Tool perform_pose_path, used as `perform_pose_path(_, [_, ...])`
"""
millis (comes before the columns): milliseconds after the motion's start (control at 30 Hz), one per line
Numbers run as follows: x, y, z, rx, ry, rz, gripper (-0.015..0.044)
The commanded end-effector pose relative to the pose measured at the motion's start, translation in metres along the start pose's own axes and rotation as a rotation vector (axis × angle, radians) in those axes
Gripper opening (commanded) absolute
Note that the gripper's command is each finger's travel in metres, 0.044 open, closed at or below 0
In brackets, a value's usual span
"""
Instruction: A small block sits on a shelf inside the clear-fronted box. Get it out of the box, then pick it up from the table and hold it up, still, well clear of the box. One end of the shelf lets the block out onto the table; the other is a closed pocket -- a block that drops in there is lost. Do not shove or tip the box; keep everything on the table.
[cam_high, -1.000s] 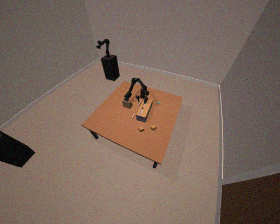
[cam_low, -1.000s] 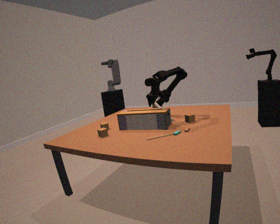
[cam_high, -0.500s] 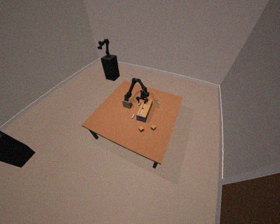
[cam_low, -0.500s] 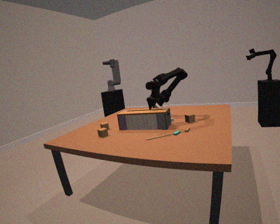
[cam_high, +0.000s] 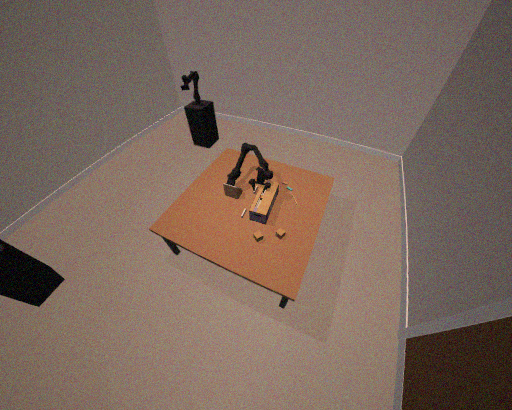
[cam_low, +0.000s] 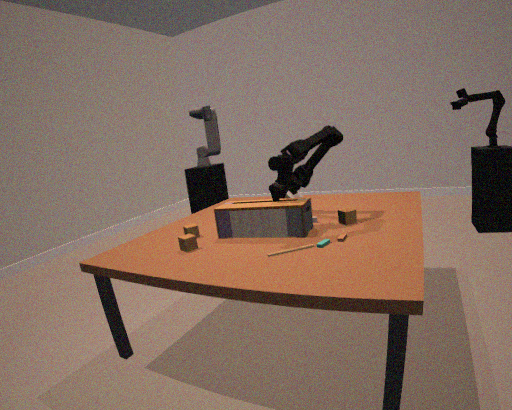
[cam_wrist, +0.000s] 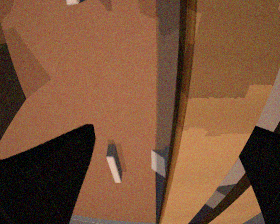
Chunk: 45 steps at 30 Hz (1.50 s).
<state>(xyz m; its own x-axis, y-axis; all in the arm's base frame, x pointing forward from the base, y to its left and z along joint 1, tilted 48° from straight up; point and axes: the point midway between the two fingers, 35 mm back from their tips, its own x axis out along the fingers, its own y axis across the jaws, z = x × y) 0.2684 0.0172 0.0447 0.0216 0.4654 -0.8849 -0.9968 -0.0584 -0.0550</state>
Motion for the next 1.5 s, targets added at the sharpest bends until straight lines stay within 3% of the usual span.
perform_pose_path(0, [0.007, 0.001, 0.003, 0.005, -0.004, 0.0, 0.04])
perform_pose_path(500, [0.018, 0.001, 0.007, 0.0, -0.003, 0.0, 0.04])
perform_pose_path(1467, [0.038, 0.002, -0.047, -0.001, -0.001, 0.001, 0.04])
